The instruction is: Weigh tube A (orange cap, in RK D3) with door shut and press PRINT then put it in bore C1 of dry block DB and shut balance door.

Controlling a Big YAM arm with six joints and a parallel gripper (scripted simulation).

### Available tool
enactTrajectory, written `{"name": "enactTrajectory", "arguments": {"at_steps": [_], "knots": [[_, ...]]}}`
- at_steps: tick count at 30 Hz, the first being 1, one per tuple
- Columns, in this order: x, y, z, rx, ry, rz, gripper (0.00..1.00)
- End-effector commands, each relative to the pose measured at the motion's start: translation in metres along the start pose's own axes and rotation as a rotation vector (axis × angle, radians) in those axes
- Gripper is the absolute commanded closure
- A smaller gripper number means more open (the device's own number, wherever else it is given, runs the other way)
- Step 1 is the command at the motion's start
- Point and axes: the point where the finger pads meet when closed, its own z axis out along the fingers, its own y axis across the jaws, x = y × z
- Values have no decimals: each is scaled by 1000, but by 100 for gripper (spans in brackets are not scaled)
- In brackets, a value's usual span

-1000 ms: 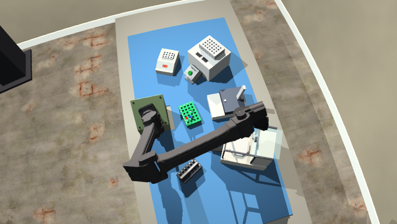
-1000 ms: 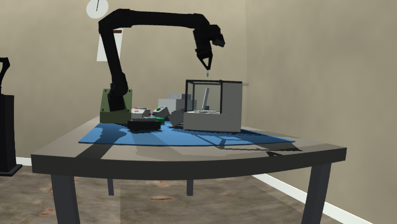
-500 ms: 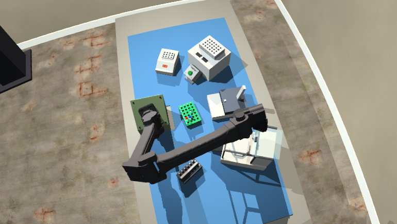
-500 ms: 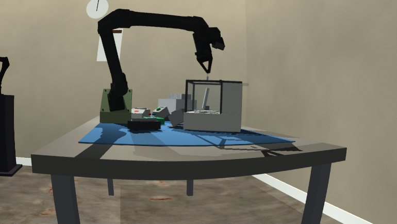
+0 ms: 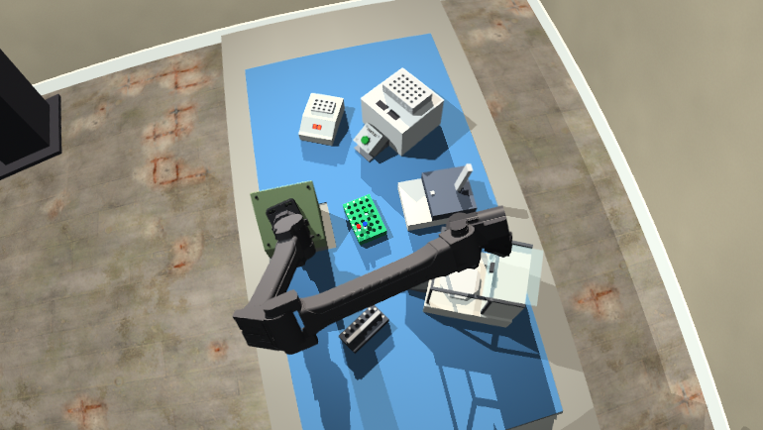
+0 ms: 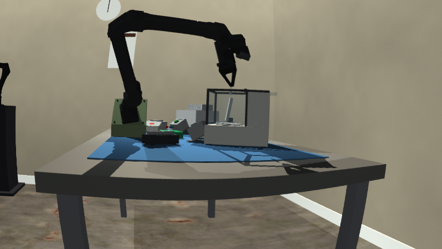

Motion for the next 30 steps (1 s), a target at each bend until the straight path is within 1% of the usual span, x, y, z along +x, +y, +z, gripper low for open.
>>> {"name": "enactTrajectory", "arguments": {"at_steps": [1, 4, 30], "knots": [[3, -7, 7, -1, -2, 0, 91], [3, -8, 9, -1, -2, 0, 91], [14, -7, 47, 1, -2, -2, 91]]}}
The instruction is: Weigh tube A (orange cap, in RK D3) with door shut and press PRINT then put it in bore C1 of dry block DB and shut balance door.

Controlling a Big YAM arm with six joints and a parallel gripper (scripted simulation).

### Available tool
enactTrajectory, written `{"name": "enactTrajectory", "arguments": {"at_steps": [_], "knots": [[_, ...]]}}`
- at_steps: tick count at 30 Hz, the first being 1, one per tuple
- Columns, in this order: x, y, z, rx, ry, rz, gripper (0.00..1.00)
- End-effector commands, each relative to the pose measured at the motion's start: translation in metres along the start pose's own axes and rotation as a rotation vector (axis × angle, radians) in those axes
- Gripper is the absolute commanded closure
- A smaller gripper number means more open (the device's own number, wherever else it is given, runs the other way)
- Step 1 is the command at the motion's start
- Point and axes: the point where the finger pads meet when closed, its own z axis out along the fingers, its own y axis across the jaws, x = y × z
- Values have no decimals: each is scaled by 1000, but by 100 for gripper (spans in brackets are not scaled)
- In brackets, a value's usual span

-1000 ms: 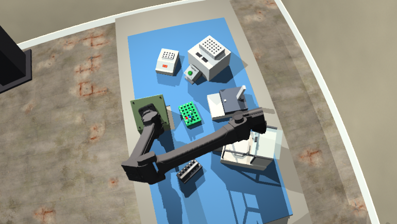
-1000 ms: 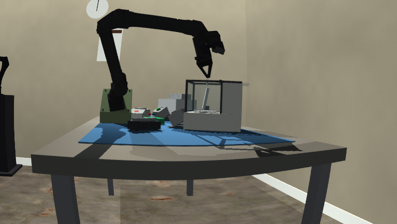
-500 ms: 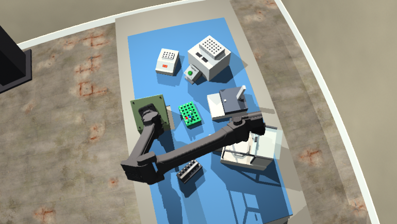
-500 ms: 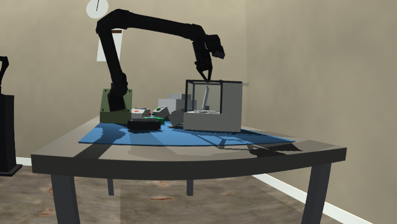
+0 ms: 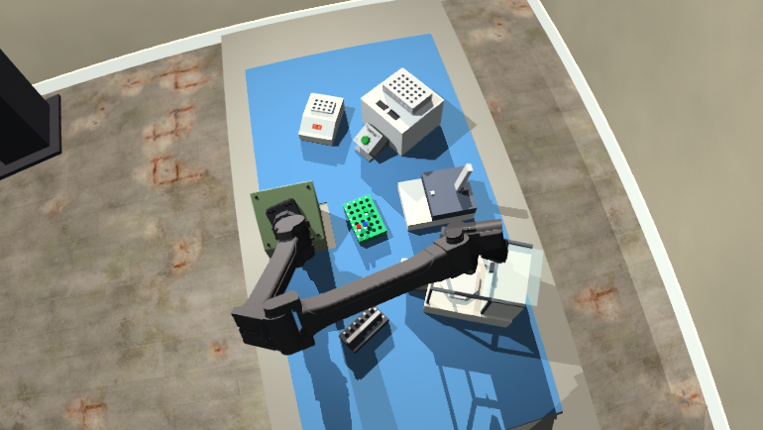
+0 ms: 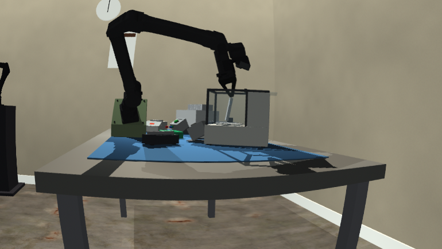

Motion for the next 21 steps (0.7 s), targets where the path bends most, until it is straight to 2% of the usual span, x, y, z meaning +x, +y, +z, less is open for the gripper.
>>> {"name": "enactTrajectory", "arguments": {"at_steps": [1, 21], "knots": [[3, -7, 8, 2, -1, -1, 91], [14, 0, 43, 5, 15, -21, 91]]}}
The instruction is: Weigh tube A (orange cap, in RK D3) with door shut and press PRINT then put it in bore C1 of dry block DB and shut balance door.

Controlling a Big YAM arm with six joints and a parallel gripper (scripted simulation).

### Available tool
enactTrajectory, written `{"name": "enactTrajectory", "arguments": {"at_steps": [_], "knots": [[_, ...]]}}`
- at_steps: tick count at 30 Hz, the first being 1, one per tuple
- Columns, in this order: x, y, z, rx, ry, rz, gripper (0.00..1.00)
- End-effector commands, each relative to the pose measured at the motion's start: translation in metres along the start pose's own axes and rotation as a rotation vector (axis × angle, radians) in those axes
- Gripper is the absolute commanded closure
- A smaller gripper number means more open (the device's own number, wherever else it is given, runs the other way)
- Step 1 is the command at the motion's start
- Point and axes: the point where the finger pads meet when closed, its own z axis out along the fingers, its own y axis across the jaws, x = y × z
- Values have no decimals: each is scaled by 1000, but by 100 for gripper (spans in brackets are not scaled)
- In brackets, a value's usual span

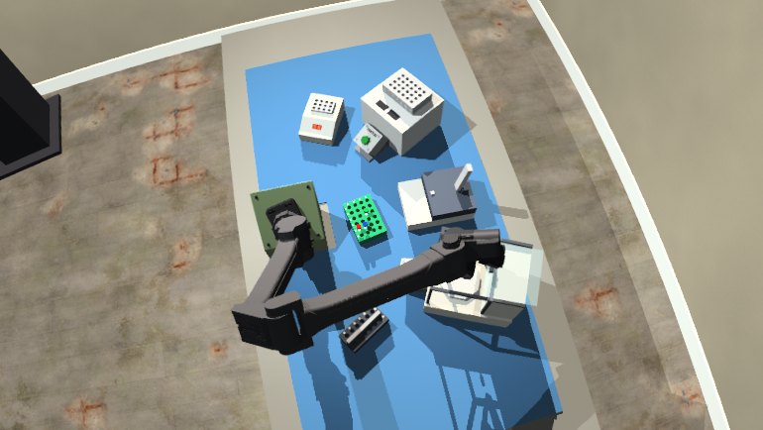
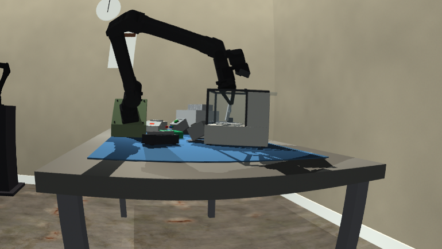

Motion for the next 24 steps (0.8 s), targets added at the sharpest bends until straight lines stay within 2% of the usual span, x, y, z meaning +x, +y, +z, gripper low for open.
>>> {"name": "enactTrajectory", "arguments": {"at_steps": [1, 24], "knots": [[6, 2, 14, 5, 15, -23, 91], [15, 1, 43, 6, 15, -24, 91]]}}
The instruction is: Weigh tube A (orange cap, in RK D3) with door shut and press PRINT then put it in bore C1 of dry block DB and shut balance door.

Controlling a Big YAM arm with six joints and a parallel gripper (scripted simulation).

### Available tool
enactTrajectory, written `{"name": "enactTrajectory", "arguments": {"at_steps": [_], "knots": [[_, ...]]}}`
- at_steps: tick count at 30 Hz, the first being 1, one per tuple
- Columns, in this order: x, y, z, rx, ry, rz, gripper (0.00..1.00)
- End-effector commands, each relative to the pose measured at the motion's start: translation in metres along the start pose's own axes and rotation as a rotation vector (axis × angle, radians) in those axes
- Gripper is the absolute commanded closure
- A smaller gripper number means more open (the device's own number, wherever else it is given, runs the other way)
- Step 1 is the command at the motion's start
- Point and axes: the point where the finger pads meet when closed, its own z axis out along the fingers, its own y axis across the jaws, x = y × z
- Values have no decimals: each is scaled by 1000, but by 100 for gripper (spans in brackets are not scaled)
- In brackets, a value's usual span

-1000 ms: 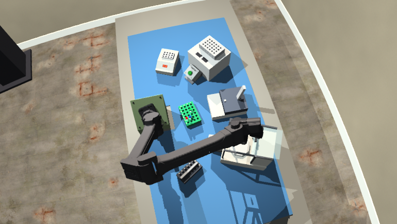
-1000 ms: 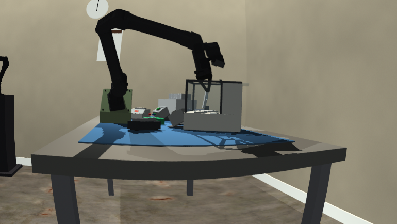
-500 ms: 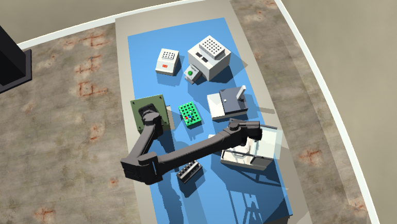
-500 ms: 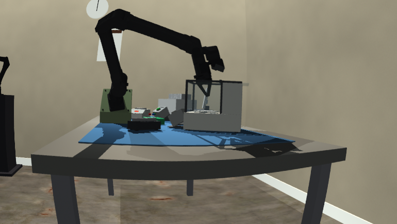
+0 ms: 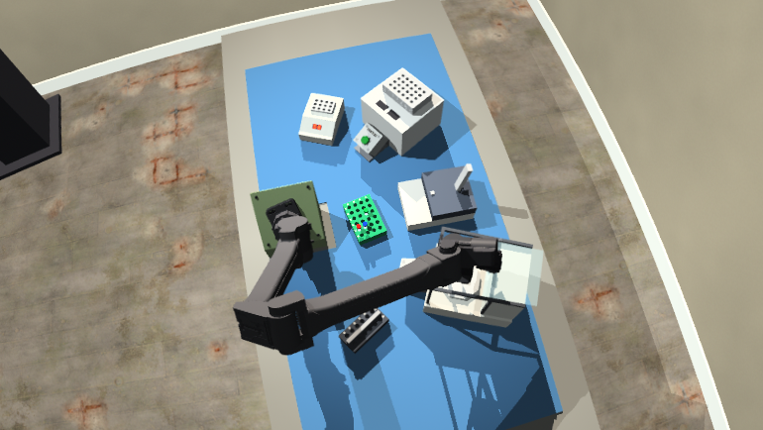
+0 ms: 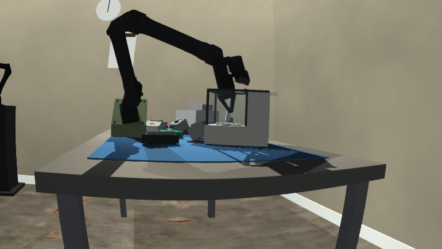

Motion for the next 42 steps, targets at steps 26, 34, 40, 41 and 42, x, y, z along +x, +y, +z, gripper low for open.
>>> {"name": "enactTrajectory", "arguments": {"at_steps": [26, 34, 40, 41, 42], "knots": [[8, 7, 10, 1, 16, -34, 91], [8, 7, 10, 1, 16, -34, 91], [8, 7, 10, 1, 16, -34, 91], [8, 7, 10, 1, 16, -34, 91], [8, 7, 10, 1, 16, -34, 91]]}}
